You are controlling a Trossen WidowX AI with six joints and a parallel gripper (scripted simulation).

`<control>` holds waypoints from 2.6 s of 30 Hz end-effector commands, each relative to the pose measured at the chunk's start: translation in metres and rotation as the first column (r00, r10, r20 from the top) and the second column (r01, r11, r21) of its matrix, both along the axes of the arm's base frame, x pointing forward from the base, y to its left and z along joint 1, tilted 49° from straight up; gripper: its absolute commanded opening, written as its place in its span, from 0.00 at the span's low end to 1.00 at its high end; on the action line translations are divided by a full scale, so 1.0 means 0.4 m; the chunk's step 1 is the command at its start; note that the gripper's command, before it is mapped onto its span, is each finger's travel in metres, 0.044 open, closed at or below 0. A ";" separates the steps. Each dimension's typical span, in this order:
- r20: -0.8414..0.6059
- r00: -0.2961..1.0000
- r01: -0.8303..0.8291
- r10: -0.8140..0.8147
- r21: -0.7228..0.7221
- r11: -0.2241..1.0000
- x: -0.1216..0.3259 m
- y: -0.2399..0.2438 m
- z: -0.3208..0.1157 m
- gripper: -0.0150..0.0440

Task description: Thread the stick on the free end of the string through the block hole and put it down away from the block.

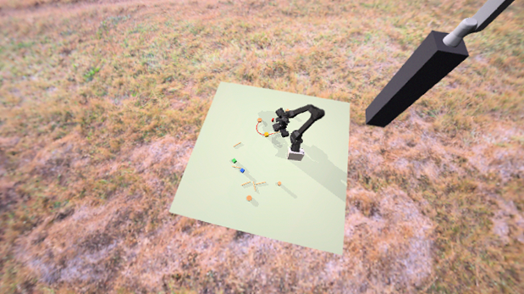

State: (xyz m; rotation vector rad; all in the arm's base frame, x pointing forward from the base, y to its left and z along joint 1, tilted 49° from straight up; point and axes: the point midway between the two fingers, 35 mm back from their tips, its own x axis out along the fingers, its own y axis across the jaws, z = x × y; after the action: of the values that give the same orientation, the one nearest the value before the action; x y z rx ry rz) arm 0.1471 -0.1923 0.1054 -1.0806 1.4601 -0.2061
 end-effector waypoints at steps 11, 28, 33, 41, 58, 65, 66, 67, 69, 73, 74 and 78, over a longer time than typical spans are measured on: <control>0.004 1.000 0.009 -0.009 -0.007 1.000 -0.001 -0.008 0.003 0.25; 0.004 1.000 0.009 -0.009 -0.007 1.000 -0.001 -0.008 0.003 0.25; 0.004 1.000 0.009 -0.009 -0.007 1.000 -0.001 -0.008 0.003 0.25; 0.004 1.000 0.009 -0.009 -0.007 1.000 -0.001 -0.008 0.003 0.25; -0.009 1.000 0.003 -0.002 0.025 1.000 -0.002 0.112 0.082 0.61; -0.012 1.000 -0.003 0.003 0.015 1.000 -0.021 0.155 0.126 0.61; -0.012 1.000 -0.003 0.003 0.015 1.000 -0.021 0.155 0.126 0.61; -0.012 1.000 -0.003 0.003 0.015 1.000 -0.021 0.155 0.126 0.61; -0.012 1.000 -0.003 0.003 0.015 1.000 -0.021 0.155 0.126 0.61; -0.014 1.000 -0.006 0.006 0.020 1.000 -0.016 0.149 0.116 0.74; -0.014 1.000 -0.006 0.006 0.020 1.000 -0.016 0.149 0.116 0.79; -0.014 1.000 -0.005 0.005 0.023 1.000 -0.017 0.159 0.123 0.97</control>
State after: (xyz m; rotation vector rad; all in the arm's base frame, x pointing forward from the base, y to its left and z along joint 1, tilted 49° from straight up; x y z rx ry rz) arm 0.1403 -0.1322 0.1520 -1.0702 1.4687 -0.1810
